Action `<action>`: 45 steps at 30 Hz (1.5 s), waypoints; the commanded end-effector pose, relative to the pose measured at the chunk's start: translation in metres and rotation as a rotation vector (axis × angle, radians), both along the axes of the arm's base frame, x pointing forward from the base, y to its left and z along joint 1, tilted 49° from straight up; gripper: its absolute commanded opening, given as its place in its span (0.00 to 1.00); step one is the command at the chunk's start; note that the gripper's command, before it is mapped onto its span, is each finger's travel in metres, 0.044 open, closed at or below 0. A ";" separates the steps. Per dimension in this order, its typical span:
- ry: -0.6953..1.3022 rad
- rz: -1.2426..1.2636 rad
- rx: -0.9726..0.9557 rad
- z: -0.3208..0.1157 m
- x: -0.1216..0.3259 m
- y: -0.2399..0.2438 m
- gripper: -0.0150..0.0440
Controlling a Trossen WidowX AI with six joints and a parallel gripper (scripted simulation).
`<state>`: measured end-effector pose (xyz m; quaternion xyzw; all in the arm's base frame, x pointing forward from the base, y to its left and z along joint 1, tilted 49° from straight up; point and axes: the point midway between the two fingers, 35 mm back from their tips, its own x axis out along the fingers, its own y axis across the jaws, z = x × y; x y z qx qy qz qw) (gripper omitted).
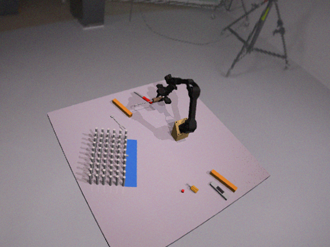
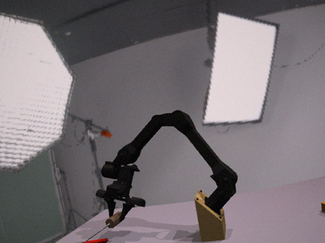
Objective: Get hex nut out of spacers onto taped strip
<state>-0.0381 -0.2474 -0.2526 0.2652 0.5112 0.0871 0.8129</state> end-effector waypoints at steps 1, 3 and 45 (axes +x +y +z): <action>-0.002 0.004 -0.001 -0.002 0.001 0.005 0.25; -0.002 0.004 -0.001 -0.004 0.001 0.006 0.25; -0.002 0.004 0.000 -0.030 0.008 0.045 0.25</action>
